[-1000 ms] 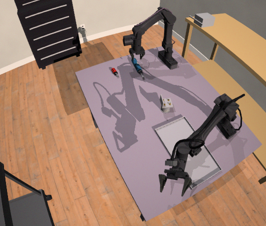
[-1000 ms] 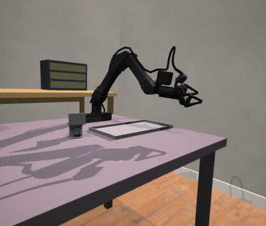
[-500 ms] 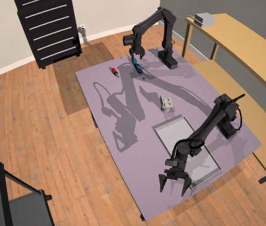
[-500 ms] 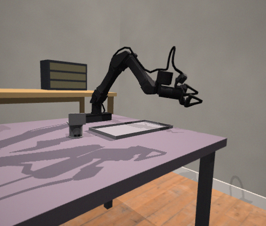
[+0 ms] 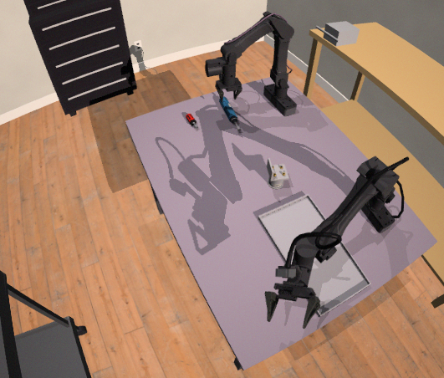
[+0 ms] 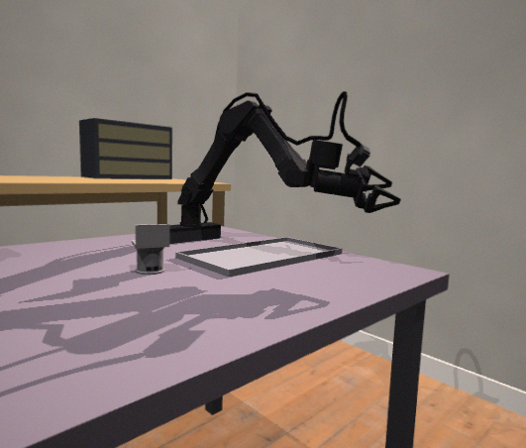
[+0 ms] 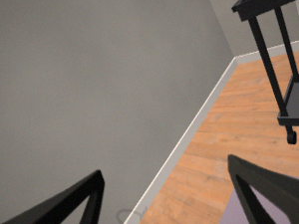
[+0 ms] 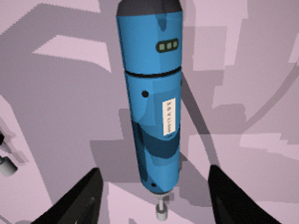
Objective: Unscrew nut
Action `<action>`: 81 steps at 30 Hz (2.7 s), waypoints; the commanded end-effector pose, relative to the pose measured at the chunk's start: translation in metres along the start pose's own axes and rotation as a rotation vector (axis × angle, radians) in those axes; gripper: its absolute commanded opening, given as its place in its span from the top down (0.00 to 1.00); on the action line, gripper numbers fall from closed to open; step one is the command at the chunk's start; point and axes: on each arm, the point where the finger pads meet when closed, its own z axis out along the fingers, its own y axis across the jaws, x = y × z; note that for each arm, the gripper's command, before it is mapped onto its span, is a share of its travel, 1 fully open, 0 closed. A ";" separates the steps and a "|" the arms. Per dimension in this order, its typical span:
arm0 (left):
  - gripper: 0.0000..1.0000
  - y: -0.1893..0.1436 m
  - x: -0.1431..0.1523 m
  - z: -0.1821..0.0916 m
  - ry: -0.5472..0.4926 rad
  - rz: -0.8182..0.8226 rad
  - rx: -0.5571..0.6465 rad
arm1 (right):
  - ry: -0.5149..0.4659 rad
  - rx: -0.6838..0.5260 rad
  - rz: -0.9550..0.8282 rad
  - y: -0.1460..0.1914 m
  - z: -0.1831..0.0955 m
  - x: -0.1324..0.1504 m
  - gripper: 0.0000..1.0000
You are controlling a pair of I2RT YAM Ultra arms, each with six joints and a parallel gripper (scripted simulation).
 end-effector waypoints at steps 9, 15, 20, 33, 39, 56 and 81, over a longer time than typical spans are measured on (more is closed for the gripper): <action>0.07 0.002 -0.006 0.000 -0.011 -0.008 -0.004 | -0.008 -0.008 0.000 0.002 -0.002 -0.002 0.35; 0.07 0.002 -0.006 0.000 -0.011 -0.008 -0.004 | -0.008 -0.008 0.000 0.002 -0.002 -0.002 0.35; 0.07 0.002 -0.006 0.000 -0.011 -0.008 -0.004 | -0.008 -0.008 0.000 0.002 -0.002 -0.002 0.35; 0.14 0.002 -0.006 0.000 -0.011 -0.008 -0.004 | -0.008 -0.008 0.000 0.002 -0.002 -0.002 0.35; 0.14 -0.007 -0.006 -0.014 0.003 -0.011 0.013 | -0.008 -0.008 0.000 0.002 -0.002 -0.002 0.35; 0.14 -0.082 -0.022 -0.093 0.048 -0.088 0.137 | -0.008 -0.008 0.000 0.002 -0.002 -0.002 0.35; 0.14 -0.169 -0.032 -0.262 0.089 -0.154 0.345 | -0.008 -0.008 0.000 0.002 -0.002 -0.002 0.35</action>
